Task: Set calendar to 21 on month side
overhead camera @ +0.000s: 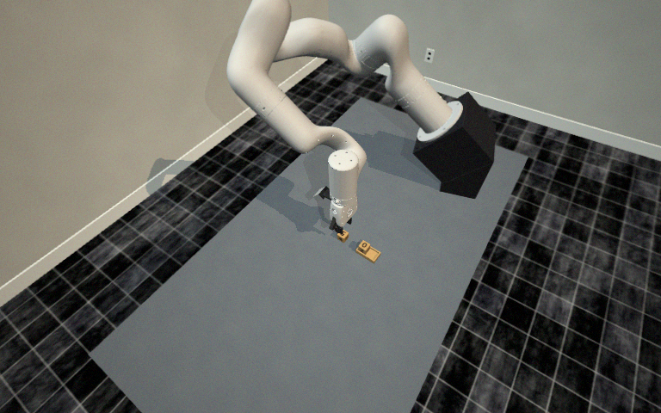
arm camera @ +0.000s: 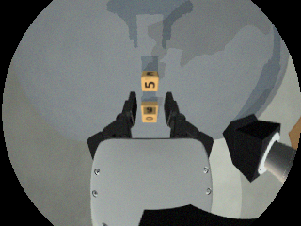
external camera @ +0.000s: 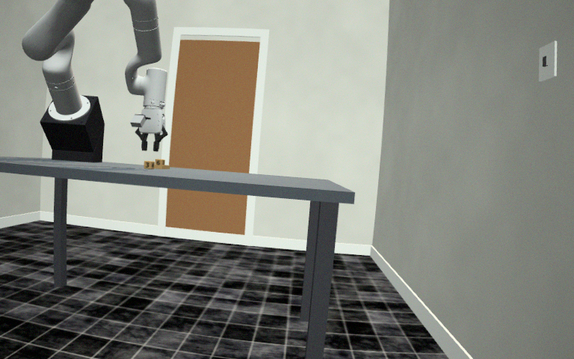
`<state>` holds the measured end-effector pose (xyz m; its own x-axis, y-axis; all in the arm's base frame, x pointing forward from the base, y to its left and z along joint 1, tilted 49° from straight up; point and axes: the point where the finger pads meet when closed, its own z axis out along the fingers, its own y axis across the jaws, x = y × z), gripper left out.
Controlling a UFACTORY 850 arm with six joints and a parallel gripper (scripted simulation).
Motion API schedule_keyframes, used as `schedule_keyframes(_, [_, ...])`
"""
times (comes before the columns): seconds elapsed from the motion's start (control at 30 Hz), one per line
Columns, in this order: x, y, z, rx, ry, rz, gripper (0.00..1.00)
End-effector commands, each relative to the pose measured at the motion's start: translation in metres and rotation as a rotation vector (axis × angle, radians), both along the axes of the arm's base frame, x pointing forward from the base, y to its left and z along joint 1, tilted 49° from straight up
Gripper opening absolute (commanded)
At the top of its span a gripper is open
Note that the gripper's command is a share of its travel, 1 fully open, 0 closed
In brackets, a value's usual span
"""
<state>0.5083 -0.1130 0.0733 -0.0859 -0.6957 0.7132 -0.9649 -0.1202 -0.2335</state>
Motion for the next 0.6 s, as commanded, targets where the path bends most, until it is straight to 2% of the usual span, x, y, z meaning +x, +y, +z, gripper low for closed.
schedule_keyframes(0.0, [0.002, -0.004, -0.004, 0.0, -0.001, 0.001, 0.49])
schedule_keyframes(0.57, [0.008, -0.019, -0.017, 0.0, -0.001, 0.001, 0.49])
